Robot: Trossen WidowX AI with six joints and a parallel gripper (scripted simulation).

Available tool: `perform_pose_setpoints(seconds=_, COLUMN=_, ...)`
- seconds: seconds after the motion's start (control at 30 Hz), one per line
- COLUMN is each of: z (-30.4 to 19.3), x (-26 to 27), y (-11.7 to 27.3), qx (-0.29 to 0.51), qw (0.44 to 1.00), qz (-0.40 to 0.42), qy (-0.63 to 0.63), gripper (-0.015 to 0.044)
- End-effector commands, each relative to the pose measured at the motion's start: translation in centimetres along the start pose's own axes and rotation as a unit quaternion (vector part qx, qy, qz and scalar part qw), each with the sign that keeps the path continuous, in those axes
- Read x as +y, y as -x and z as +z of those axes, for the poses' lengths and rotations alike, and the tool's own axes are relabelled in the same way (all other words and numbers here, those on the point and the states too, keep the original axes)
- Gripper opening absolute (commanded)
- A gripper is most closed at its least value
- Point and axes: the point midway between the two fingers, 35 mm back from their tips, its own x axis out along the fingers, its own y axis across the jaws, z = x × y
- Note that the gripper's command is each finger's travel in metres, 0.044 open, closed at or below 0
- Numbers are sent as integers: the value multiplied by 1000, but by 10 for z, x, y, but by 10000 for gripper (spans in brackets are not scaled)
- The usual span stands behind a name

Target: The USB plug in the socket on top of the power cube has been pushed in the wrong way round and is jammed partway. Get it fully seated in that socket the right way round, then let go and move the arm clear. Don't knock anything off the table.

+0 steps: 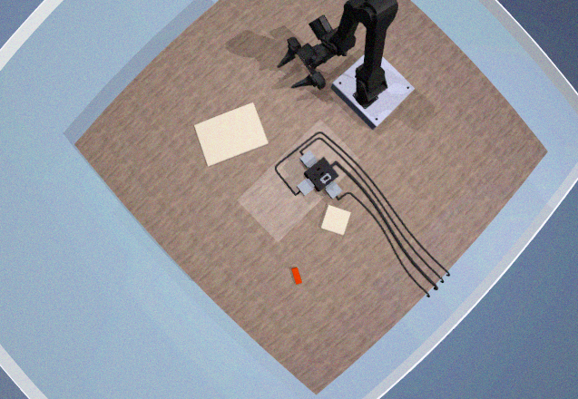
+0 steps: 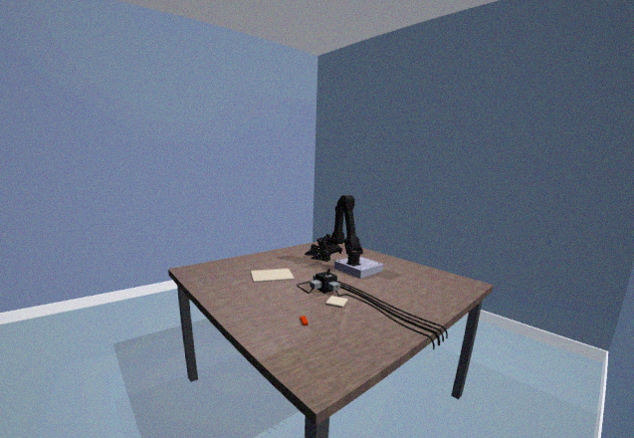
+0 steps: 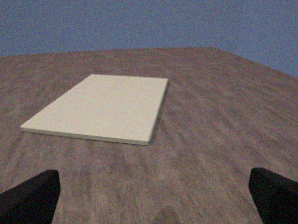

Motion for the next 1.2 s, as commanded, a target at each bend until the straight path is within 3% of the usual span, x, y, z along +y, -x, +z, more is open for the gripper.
perform_pose_setpoints(seconds=0.0, z=0, x=0, y=-1, qx=2, qw=1000, qz=2, qy=0, gripper=426)
perform_pose_setpoints(seconds=0.33, z=1, x=18, y=-71, qx=124, qw=984, qz=130, qy=15, gripper=440)
perform_pose_setpoints(seconds=0.7, z=26, x=99, y=-146, qx=290, qw=909, qz=280, qy=106, gripper=440)
perform_pose_setpoints(seconds=0.93, z=51, x=173, y=-162, qx=370, qw=832, qz=355, qy=212, gripper=440)
perform_pose_setpoints(seconds=1.17, z=81, x=244, y=-153, qx=410, qw=729, qz=410, qy=364, gripper=440)
